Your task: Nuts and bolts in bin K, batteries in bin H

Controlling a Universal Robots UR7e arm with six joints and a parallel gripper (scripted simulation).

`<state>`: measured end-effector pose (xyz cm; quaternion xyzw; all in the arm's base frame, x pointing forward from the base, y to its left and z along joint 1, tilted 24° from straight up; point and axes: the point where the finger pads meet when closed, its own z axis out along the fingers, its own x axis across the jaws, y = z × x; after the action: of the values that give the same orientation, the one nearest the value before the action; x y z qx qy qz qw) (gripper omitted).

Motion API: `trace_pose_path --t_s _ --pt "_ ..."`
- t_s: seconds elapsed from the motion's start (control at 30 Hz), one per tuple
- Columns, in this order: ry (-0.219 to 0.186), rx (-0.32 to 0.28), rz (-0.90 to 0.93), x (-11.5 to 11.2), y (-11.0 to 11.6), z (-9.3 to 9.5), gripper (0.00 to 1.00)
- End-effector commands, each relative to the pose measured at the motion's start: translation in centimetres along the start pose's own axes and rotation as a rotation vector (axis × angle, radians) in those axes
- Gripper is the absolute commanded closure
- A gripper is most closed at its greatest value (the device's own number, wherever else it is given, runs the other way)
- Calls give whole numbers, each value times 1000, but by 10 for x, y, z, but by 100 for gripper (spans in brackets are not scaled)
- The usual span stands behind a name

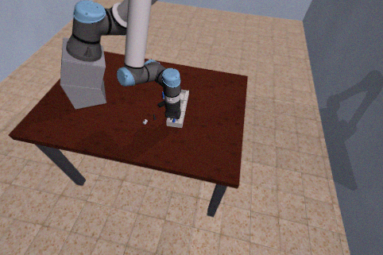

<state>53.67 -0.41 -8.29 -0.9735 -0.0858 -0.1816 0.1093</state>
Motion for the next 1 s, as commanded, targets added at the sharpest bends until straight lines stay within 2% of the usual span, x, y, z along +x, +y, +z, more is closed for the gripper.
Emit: trace_pose_path --t_s 0.0,0.2,0.97 --pt "1 -1 0 0 0 0 40" --pt "1 -1 0 0 0 0 40" --pt "1 -1 0 0 0 -28 40"
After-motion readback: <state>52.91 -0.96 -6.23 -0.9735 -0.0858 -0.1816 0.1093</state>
